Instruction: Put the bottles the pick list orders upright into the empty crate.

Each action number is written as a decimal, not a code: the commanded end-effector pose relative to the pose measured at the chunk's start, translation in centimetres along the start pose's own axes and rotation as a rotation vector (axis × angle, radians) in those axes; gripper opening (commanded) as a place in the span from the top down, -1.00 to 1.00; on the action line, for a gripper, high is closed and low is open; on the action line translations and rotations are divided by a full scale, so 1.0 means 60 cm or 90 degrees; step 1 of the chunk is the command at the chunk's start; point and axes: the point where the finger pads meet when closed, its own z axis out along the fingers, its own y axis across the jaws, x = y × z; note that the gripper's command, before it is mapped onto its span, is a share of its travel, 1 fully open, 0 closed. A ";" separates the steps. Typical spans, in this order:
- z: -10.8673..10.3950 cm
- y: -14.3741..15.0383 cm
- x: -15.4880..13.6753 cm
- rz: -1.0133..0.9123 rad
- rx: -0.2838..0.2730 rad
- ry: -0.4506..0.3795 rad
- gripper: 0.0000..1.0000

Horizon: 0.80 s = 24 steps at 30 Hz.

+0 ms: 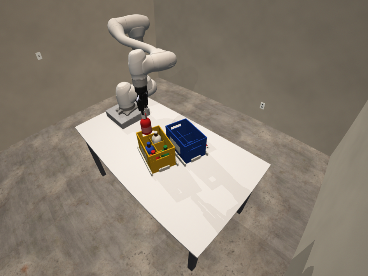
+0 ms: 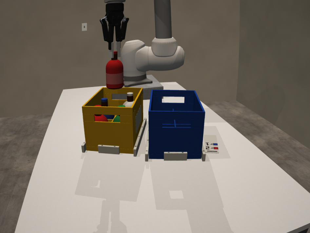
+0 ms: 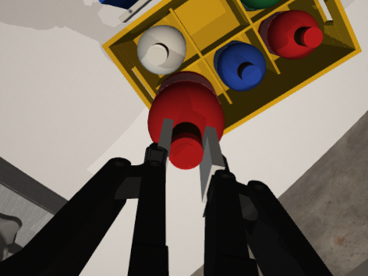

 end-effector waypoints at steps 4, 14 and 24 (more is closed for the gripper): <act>0.000 -0.011 0.014 0.000 0.000 0.000 1.00; 0.000 -0.027 0.035 0.000 0.000 0.000 1.00; 0.000 -0.048 0.061 0.000 0.000 0.000 1.00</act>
